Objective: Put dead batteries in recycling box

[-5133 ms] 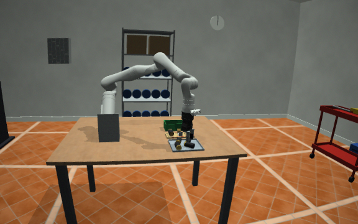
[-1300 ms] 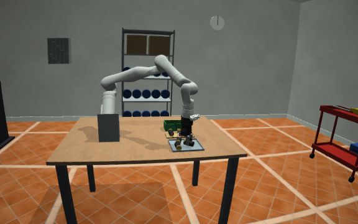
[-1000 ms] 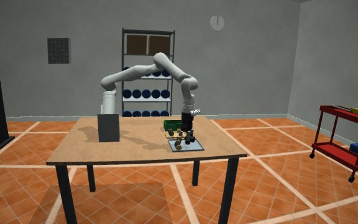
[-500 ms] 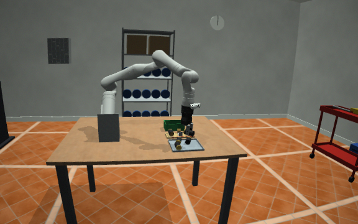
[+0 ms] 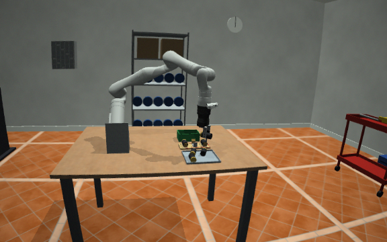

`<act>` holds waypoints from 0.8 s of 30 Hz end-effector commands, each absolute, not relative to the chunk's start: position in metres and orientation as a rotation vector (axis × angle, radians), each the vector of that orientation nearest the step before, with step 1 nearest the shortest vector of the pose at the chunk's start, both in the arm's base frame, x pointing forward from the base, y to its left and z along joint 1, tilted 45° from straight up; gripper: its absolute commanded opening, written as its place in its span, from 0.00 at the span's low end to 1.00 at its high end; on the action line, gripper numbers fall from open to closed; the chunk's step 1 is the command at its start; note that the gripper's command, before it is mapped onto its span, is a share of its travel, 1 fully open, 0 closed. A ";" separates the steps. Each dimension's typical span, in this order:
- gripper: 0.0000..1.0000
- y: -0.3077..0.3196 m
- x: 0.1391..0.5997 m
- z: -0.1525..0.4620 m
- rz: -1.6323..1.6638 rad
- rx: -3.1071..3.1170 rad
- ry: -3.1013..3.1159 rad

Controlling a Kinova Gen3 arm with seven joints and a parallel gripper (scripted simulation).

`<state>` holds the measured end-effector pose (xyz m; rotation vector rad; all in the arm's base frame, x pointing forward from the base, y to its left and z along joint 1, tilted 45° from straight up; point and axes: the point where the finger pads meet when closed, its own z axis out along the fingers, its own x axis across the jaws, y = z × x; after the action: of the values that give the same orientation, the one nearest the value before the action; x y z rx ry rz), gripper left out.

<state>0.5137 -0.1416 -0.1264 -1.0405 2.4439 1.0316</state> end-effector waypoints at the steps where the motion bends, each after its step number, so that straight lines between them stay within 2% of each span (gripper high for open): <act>1: 0.57 -0.143 0.514 -0.125 1.028 -1.039 2.444; 24: 0.57 -0.143 0.514 -0.125 1.031 -1.029 2.451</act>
<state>0.5137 -0.1418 -0.1263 -1.0310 2.4500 1.0339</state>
